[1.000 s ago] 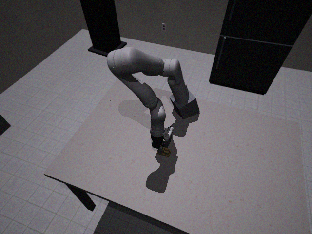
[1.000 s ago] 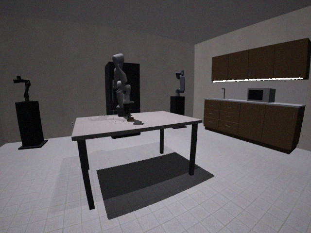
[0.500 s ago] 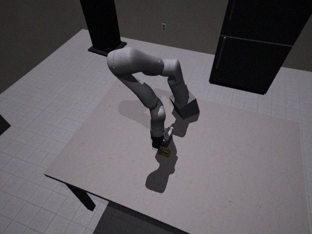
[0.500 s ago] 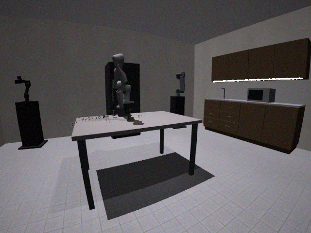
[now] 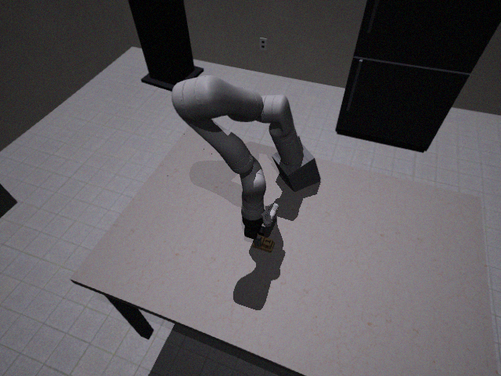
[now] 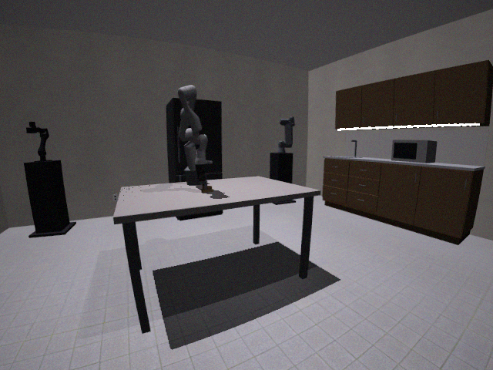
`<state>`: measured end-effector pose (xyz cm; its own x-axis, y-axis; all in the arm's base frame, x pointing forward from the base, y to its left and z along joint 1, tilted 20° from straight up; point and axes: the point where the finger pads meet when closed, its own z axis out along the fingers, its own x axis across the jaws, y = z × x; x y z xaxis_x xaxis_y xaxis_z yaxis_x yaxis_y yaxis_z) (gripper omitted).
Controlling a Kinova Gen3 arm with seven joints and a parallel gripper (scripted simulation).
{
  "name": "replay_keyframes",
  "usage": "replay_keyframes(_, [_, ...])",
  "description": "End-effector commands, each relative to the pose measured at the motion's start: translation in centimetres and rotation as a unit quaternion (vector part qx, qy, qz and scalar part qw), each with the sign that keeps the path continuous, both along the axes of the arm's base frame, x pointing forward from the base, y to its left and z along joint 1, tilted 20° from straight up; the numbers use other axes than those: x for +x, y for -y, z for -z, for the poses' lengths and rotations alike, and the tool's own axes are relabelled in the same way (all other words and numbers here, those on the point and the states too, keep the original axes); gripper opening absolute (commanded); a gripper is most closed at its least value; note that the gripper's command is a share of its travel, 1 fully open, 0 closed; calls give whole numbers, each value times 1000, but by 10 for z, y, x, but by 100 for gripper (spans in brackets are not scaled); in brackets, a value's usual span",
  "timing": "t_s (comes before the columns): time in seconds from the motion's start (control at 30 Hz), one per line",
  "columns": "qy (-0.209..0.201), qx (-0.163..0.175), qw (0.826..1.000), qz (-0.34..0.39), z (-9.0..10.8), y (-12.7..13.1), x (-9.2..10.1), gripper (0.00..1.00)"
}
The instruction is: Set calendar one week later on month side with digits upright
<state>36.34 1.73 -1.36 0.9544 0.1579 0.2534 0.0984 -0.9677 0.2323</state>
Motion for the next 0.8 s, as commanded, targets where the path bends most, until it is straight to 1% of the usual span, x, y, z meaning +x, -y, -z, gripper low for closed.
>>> replay_keyframes(0.0, [1, 0, 1000, -1, -1, -1, 0, 57])
replay_keyframes(0.3, [1, 0, 1000, -1, -6, -1, -1, 57])
replay_keyframes(0.77, [1, 0, 1000, -1, -21, -5, -6, 57])
